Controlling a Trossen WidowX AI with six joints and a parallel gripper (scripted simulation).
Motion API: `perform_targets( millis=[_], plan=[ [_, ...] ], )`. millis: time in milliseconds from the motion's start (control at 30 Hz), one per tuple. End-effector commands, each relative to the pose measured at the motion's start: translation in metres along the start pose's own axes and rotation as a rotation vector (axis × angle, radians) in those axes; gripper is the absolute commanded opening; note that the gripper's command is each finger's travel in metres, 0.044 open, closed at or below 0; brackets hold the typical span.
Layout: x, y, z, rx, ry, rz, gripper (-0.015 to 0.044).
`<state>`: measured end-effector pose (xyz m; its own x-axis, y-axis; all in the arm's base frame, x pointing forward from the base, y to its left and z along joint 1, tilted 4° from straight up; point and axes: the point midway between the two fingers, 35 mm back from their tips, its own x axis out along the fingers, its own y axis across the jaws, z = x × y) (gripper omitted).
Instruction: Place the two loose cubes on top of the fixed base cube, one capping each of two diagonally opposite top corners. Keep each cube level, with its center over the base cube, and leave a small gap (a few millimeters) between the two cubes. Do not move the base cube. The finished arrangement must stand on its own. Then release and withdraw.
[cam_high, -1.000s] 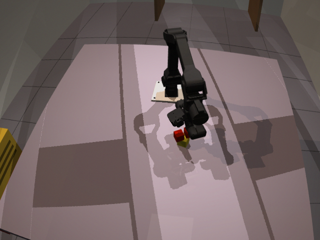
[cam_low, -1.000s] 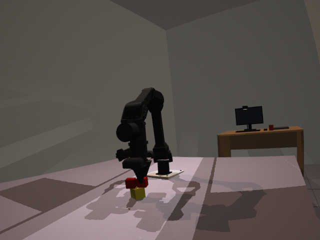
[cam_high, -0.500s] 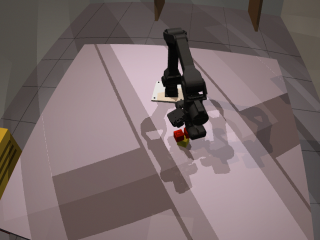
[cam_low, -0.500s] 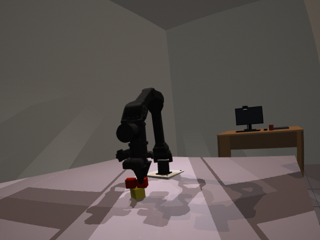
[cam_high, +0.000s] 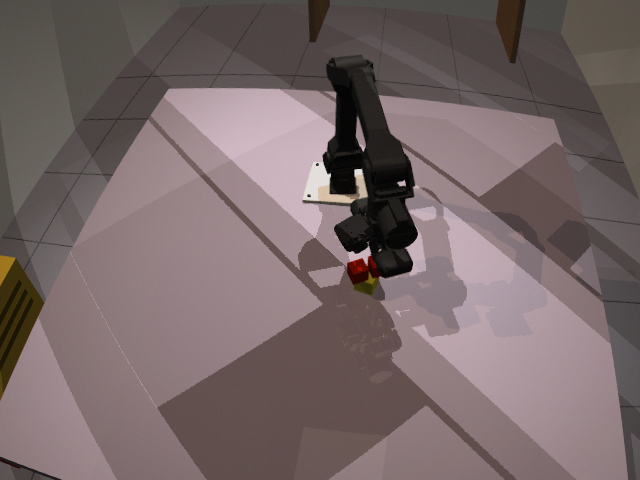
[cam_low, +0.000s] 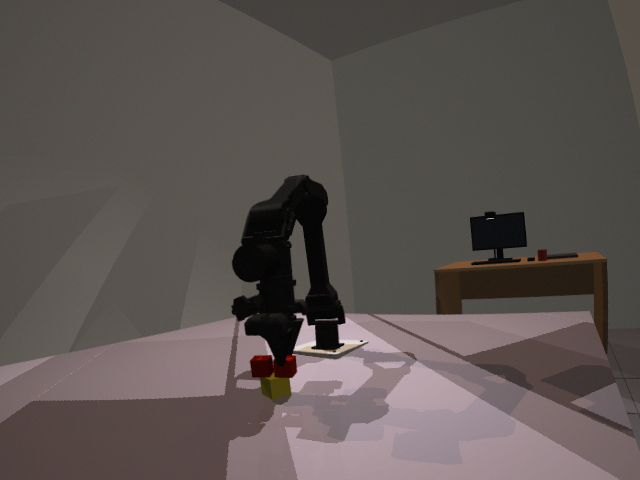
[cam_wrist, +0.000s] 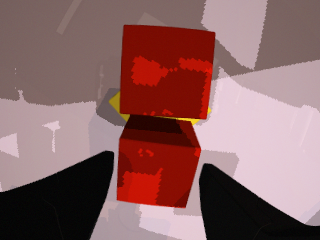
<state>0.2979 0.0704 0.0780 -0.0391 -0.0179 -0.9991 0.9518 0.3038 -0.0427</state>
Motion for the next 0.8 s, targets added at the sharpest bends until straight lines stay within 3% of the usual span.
perform_targets(
  millis=[0, 767],
  plan=[
    [-0.007, 0.001, 0.0, 0.0, 0.0, 0.004, 0.0205],
    [-0.048, 0.0, 0.0, 0.0, 0.0, 0.004, 0.0205]
  ],
)
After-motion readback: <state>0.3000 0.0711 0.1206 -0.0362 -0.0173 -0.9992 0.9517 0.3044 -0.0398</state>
